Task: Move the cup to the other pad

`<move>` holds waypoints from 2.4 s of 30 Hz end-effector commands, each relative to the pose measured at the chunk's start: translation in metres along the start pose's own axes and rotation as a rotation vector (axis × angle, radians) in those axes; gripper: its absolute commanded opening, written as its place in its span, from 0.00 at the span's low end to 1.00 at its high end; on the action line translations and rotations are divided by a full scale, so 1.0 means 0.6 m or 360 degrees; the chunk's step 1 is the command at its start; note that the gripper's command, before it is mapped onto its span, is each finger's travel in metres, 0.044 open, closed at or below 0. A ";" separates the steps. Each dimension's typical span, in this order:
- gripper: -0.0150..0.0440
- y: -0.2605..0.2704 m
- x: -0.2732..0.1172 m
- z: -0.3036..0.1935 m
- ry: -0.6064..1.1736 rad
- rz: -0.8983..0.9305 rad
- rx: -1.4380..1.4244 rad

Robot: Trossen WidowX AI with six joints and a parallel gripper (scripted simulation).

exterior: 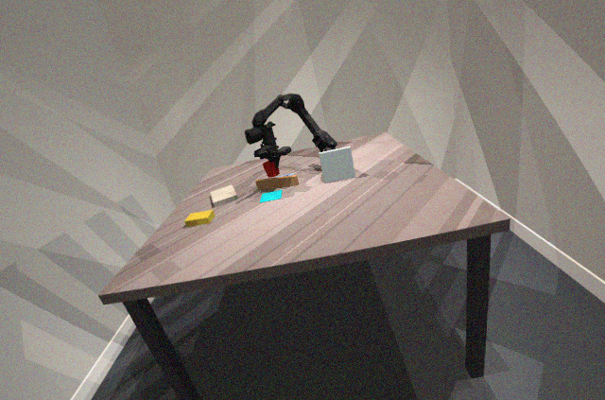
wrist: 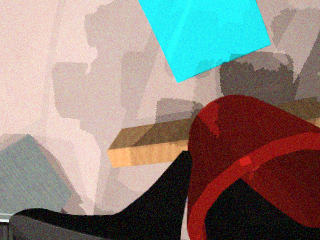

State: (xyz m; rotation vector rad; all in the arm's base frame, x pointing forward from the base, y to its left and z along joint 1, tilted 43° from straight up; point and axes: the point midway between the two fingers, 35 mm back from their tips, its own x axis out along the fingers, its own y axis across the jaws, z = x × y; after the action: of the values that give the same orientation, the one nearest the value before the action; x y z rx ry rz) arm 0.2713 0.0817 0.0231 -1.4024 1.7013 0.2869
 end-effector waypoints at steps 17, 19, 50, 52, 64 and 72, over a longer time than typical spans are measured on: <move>0.25 0.019 -0.007 0.066 -0.0018 0.0000 0.0013; 0.25 0.021 -0.007 0.072 -0.0018 0.0000 0.0013; 0.25 0.042 0.006 0.138 -0.0021 0.0000 0.0014; 0.25 0.042 0.011 0.139 -0.0021 0.0000 0.0014; 0.25 0.043 0.042 0.141 -0.0021 0.0000 0.0015; 0.25 0.043 0.063 0.142 -0.0021 -0.0001 0.0015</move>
State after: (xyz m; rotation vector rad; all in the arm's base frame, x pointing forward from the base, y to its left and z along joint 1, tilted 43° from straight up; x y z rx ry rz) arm 0.2900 0.1231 -0.0608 -1.3830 1.6941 0.2848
